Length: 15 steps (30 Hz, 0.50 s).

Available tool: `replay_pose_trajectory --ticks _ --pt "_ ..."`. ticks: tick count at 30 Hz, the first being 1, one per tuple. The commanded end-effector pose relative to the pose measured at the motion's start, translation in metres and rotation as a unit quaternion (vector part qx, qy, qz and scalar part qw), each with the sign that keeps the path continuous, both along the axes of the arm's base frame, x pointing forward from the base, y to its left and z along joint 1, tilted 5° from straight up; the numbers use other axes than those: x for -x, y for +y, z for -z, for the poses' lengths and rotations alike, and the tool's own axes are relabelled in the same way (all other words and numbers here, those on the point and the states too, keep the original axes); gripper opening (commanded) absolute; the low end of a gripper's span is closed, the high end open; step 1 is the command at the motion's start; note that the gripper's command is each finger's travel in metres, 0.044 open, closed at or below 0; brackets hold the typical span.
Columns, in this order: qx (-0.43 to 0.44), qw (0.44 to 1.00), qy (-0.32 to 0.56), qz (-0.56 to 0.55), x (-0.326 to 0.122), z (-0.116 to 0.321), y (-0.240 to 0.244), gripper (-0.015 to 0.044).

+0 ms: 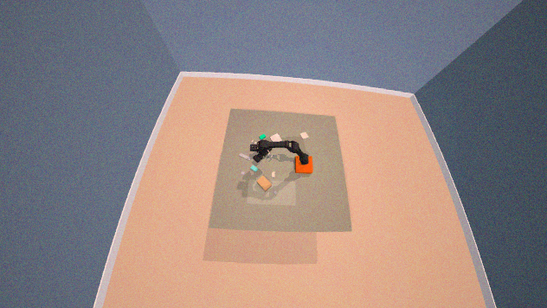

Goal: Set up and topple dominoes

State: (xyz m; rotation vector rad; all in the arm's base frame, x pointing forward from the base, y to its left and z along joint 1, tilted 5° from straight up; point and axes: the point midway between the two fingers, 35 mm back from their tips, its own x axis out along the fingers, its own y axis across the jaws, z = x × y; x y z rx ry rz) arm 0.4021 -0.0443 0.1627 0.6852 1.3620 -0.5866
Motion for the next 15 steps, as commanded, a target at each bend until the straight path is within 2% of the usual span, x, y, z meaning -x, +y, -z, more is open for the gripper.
replay_pose_trajectory --ticks 1,8,15 --pt "0.0 1.0 0.0 -0.003 0.01 -0.028 0.0 0.0107" --pt "0.0 1.0 0.0 -0.003 0.011 -0.028 0.0 0.0107" --pt "-0.001 1.0 0.003 -0.002 0.067 -0.026 -0.008 0.0107"
